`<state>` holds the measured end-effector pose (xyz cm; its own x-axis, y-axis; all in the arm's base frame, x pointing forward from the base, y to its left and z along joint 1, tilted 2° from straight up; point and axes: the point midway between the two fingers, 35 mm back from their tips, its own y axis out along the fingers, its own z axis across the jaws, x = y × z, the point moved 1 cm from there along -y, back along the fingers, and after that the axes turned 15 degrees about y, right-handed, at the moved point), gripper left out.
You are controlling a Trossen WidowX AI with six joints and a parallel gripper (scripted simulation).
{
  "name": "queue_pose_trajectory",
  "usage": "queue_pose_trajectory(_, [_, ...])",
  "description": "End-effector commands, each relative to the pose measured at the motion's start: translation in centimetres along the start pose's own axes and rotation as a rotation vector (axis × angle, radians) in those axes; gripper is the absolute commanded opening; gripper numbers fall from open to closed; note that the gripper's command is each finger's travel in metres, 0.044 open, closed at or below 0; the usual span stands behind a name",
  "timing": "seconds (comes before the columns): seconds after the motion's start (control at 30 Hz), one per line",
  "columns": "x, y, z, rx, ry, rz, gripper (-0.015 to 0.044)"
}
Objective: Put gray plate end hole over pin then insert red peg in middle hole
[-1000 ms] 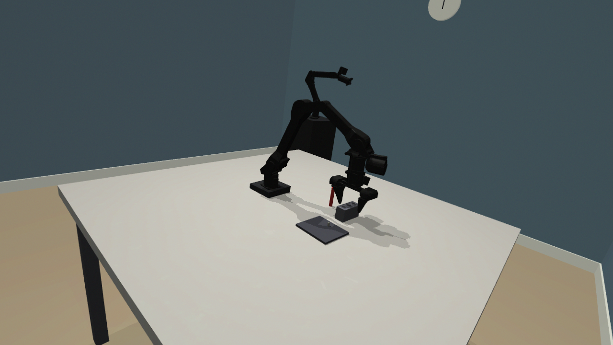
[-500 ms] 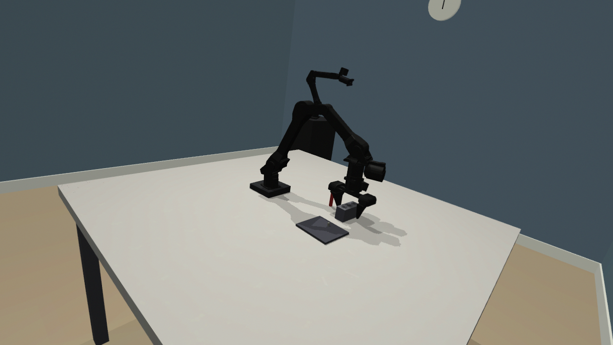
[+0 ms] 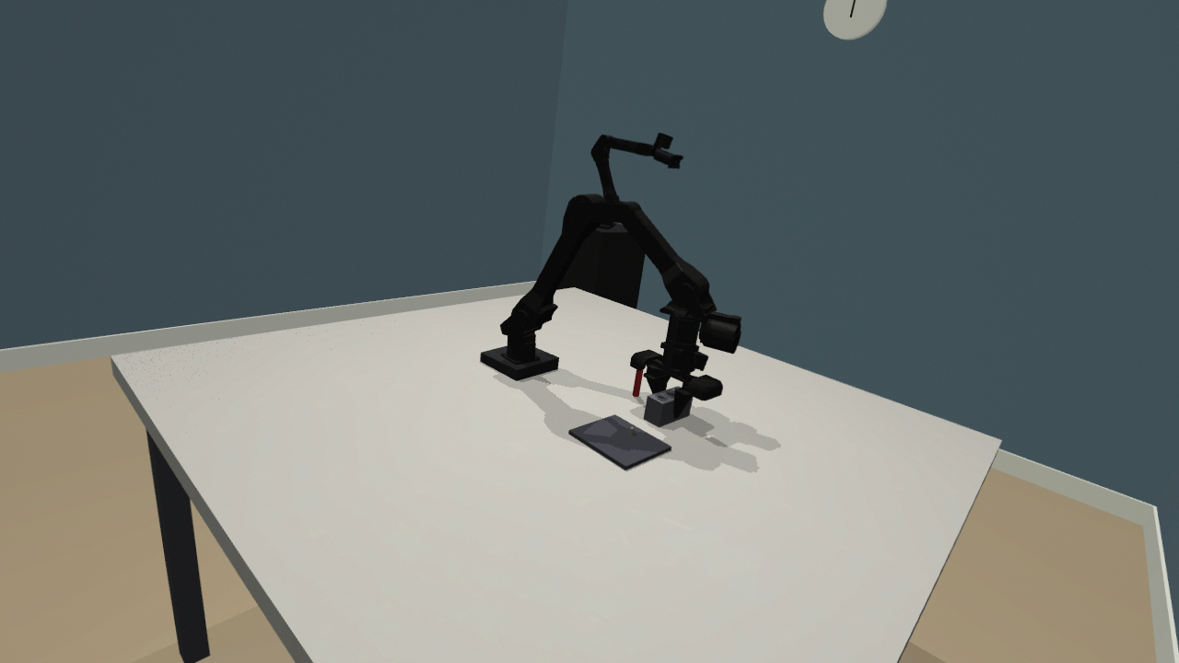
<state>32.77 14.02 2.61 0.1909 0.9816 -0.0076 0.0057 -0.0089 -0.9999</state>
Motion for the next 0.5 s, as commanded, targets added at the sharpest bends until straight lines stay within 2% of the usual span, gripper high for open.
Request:
queue_pose_trajectory(0.0, [-0.05,0.17,-0.02,0.0,-0.005,0.005,0.0105])
queue_pose_trajectory(0.47, [-0.04,-0.03,-0.06,0.0,-0.005,0.005,0.0])
